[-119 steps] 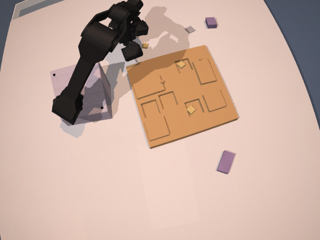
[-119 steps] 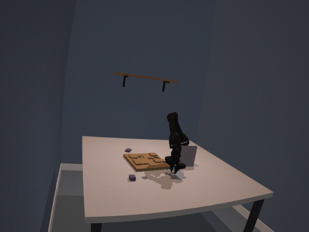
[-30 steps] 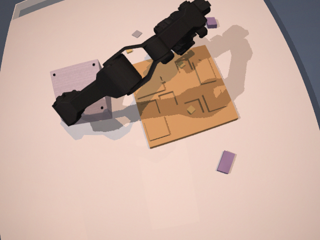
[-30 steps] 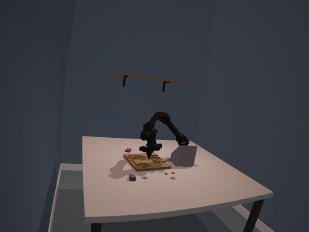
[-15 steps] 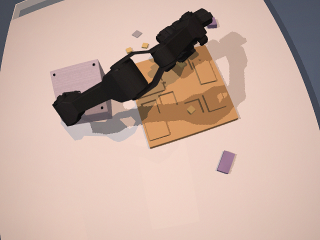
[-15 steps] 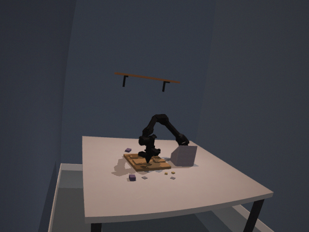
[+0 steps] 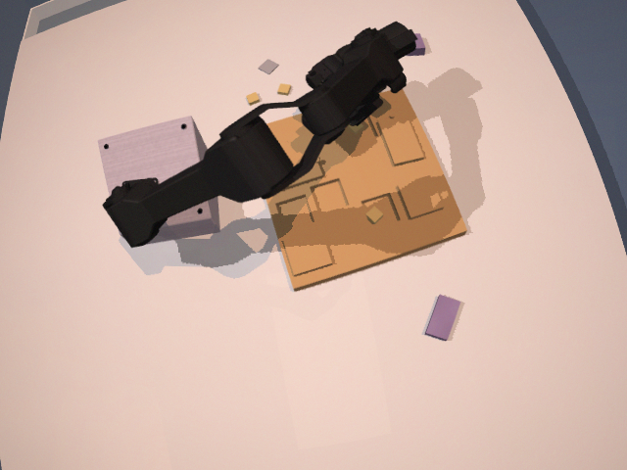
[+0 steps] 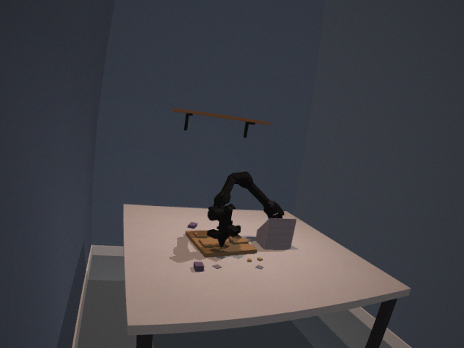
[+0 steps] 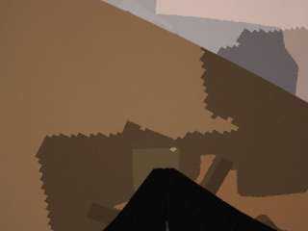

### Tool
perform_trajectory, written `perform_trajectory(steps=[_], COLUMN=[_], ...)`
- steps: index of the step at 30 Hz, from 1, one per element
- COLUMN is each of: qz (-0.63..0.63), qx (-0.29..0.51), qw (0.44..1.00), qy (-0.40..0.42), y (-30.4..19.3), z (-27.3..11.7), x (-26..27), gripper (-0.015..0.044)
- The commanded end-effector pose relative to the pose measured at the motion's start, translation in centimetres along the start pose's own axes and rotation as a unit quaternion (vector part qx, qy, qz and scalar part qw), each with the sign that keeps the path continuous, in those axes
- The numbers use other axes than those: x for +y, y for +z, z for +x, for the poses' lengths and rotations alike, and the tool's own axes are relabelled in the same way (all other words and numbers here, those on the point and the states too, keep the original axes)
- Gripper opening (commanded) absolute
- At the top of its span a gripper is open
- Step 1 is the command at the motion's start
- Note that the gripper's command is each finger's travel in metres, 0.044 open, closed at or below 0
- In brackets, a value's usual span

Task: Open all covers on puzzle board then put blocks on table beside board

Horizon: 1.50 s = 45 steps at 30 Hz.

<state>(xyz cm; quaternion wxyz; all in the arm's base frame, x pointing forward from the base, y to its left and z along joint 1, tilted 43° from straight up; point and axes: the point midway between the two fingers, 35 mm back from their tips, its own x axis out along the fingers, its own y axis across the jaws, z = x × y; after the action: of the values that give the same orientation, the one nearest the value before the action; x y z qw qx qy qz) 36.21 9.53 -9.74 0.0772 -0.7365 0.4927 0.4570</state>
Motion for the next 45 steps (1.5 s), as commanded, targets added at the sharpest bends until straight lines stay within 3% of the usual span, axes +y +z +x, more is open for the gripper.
perform_trajectory(steps=[1,45], qz=[-0.005,-0.009], qx=[0.002,0.003], qw=[1.0,1.0], qy=[0.004,0.004], y=[0.0,-1.1], z=[0.6,0.9], x=[0.3,0.1], gripper=[0.0,0.0])
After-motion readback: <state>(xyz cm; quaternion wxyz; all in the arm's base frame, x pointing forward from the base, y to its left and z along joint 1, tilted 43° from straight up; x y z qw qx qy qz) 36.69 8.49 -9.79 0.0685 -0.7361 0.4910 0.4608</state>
